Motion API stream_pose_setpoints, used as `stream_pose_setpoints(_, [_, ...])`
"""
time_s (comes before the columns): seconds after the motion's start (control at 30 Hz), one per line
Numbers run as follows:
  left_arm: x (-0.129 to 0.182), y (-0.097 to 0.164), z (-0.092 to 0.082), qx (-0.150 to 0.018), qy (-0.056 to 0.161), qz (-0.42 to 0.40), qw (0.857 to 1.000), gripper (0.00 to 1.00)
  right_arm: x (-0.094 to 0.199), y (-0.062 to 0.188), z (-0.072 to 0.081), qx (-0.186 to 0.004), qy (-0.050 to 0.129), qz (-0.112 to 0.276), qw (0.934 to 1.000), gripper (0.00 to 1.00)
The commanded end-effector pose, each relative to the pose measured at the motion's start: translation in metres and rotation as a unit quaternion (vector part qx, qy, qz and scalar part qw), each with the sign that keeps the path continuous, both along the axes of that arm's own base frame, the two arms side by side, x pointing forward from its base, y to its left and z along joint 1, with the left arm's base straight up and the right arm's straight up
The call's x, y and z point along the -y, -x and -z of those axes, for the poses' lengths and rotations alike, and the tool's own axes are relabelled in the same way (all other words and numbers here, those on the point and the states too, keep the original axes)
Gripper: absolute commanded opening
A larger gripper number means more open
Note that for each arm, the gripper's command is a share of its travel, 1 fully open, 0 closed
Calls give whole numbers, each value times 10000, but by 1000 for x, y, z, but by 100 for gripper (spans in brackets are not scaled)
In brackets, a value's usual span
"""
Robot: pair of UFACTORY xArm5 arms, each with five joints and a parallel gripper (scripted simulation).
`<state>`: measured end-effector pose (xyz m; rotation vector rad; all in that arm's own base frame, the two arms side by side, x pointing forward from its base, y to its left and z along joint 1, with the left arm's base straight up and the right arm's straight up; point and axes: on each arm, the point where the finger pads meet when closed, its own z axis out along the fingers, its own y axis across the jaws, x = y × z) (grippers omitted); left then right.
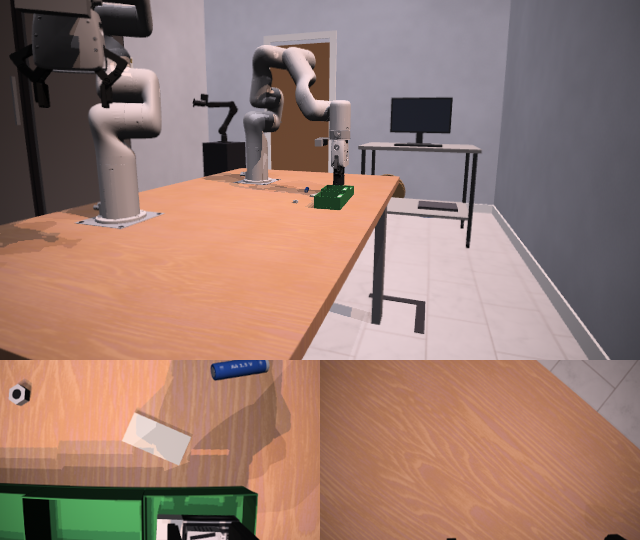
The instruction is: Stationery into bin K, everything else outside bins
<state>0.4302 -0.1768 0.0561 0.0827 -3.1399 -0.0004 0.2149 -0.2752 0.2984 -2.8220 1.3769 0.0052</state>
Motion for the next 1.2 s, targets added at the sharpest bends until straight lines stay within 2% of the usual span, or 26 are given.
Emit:
stream_pose_setpoints(0.0, [1, -1, -7, 21, 9, 0, 10000, 42, 1, 0, -1, 12, 15, 0, 10000, 100])
stream_pose_setpoints(0.4, [1, -1, -24, 21, 9, 0, 10000, 42, 1, 0, -1, 12, 15, 0, 10000, 100])
stream_pose_setpoints(0.47, [1, -1, -33, 21, 9, 0, 10000, 42, 1, 0, -1, 12, 15, 0, 10000, 100])
stream_pose_setpoints(0.7, [1, -1, -33, 21, 9, 0, 10000, 42, 1, 0, -1, 12, 15, 0, 10000, 100])
stream_pose_setpoints(0.73, [1, -1, -37, 21, 9, 0, 10000, 100, 1, 0, -1, 12, 15, 0, 10000, 100])
stream_pose_setpoints(0.9, [0, -1, -57, 22, 9, 0, 10000, 100, 1, 0, -1, 12, 15, 0, 10000, 100])
stream_pose_setpoints(0.97, [0, -1, -57, 22, 9, 0, 10000, 100, 1, 0, -1, 12, 15, 0, 10000, 100])
stream_pose_setpoints(1.17, [0, -1, -81, 22, 9, 0, 10000, 100, 1, 0, -1, 12, 15, 0, 10000, 100])
